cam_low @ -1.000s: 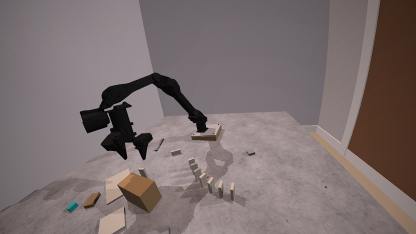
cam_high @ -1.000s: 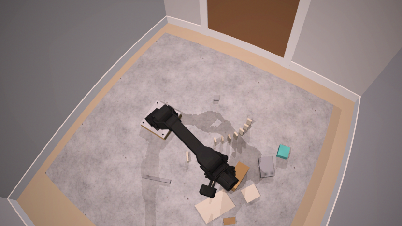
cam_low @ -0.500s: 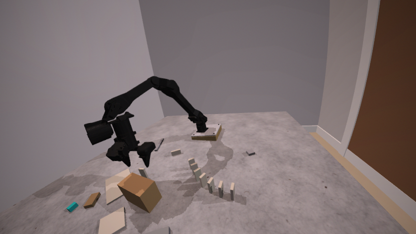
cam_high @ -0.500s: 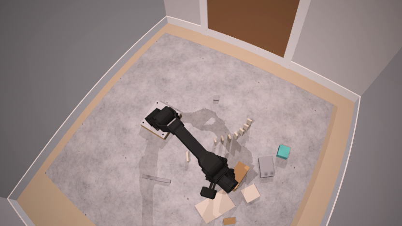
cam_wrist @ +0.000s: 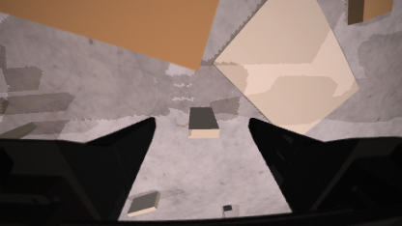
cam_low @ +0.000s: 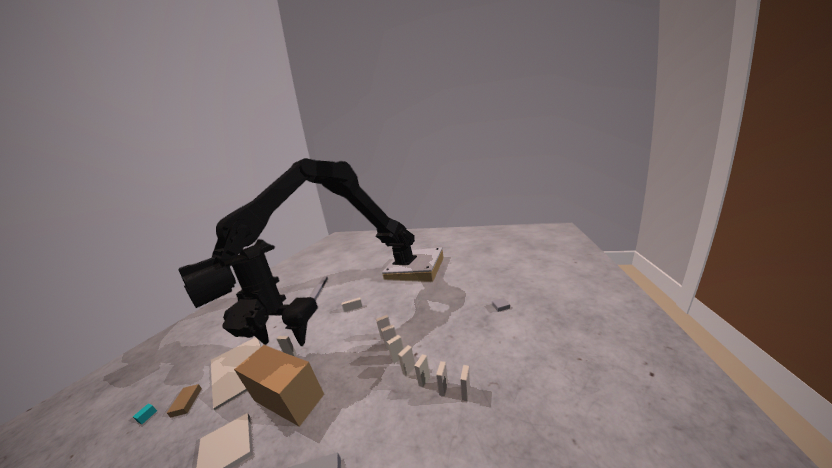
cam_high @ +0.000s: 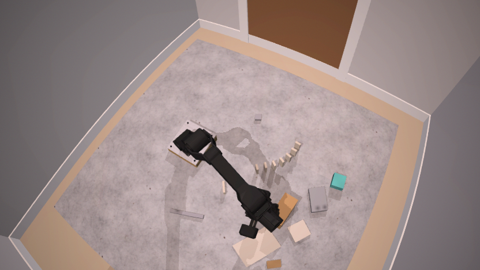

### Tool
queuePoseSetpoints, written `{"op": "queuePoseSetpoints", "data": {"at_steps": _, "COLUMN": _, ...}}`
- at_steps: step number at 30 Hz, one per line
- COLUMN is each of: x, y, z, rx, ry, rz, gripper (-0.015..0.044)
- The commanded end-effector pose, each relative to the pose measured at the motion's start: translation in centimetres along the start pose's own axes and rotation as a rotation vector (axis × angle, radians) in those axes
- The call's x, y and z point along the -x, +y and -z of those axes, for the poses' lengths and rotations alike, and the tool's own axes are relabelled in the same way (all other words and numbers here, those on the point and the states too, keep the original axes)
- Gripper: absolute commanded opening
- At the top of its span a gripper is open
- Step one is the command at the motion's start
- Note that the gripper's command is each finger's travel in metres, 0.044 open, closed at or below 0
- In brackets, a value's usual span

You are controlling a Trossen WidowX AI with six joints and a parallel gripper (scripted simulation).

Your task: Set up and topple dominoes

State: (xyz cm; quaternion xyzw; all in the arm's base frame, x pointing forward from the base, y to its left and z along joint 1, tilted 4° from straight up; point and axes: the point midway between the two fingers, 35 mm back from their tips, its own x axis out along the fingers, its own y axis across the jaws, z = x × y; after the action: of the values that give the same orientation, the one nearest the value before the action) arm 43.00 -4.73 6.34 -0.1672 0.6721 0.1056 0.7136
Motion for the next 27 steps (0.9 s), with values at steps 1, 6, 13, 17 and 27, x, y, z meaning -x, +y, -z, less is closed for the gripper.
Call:
{"op": "queuePoseSetpoints", "data": {"at_steps": 1, "x": -0.91, "y": 0.07, "z": 0.24, "rx": 0.007, "ry": 0.013, "rz": -0.001, "gripper": 0.044}}
{"op": "queuePoseSetpoints", "data": {"at_steps": 6, "x": -0.91, "y": 0.07, "z": 0.24, "rx": 0.007, "ry": 0.013, "rz": -0.001, "gripper": 0.0361}}
{"op": "queuePoseSetpoints", "data": {"at_steps": 13, "x": -0.91, "y": 0.07, "z": 0.24, "rx": 0.007, "ry": 0.013, "rz": -0.001, "gripper": 0.0177}}
{"op": "queuePoseSetpoints", "data": {"at_steps": 17, "x": -0.91, "y": 0.07, "z": 0.24, "rx": 0.007, "ry": 0.013, "rz": -0.001, "gripper": 0.0107}}
{"op": "queuePoseSetpoints", "data": {"at_steps": 27, "x": -0.14, "y": -0.01, "z": 0.06, "rx": 0.007, "ry": 0.011, "rz": -0.001, "gripper": 0.0107}}
